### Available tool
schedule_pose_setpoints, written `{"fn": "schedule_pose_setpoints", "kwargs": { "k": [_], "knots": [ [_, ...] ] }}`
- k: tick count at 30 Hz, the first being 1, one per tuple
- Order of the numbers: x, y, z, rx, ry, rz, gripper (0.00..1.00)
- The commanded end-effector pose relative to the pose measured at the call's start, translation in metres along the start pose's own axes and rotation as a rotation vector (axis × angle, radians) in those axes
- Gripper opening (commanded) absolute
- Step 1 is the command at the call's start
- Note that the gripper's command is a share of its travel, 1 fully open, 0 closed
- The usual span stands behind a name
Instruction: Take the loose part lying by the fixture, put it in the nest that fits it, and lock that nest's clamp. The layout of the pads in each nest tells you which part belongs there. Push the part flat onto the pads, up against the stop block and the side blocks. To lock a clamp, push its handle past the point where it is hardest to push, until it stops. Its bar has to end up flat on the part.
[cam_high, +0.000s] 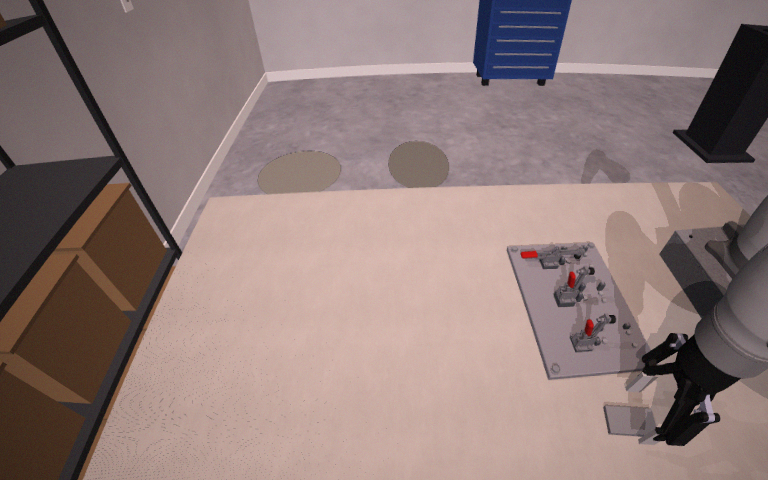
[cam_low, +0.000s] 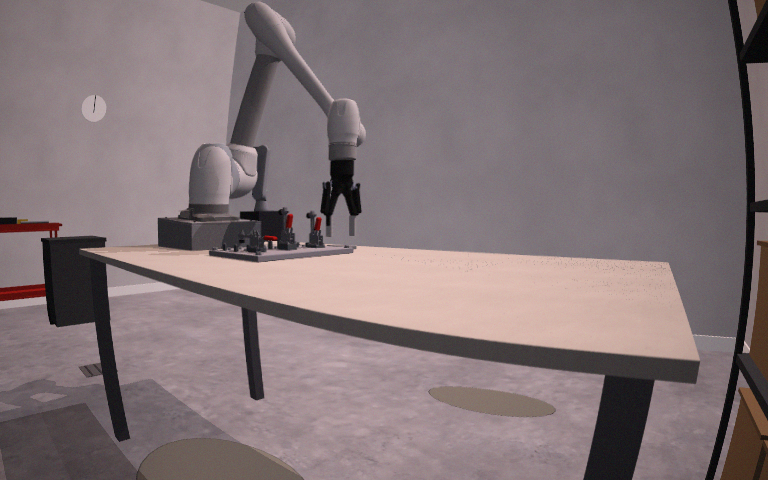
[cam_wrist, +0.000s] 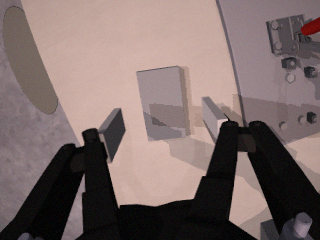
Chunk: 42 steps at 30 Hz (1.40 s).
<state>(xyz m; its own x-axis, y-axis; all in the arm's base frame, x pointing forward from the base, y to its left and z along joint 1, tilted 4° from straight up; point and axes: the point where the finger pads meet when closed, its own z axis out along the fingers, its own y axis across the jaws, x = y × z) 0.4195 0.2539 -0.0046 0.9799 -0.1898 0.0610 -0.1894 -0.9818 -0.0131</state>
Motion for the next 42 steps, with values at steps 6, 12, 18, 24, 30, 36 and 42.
{"fn": "schedule_pose_setpoints", "kwargs": {
  "k": [6,12,18,24,30,36,42],
  "knots": [
    [0.0,0.0,0.005,0.0,0.0,0.0,0.62],
    [0.0,0.0,0.016,0.0,0.0,0.0,0.62],
    [0.0,0.0,0.025,0.0,0.0,0.0,0.62],
    [0.0,0.0,0.028,0.0,0.0,0.0,0.62],
    [0.0,0.0,0.029,0.0,0.0,0.0,0.62],
    [0.0,0.0,0.029,0.0,0.0,0.0,0.62],
    [0.0,0.0,0.029,0.0,0.0,0.0,0.62]
  ]
}}
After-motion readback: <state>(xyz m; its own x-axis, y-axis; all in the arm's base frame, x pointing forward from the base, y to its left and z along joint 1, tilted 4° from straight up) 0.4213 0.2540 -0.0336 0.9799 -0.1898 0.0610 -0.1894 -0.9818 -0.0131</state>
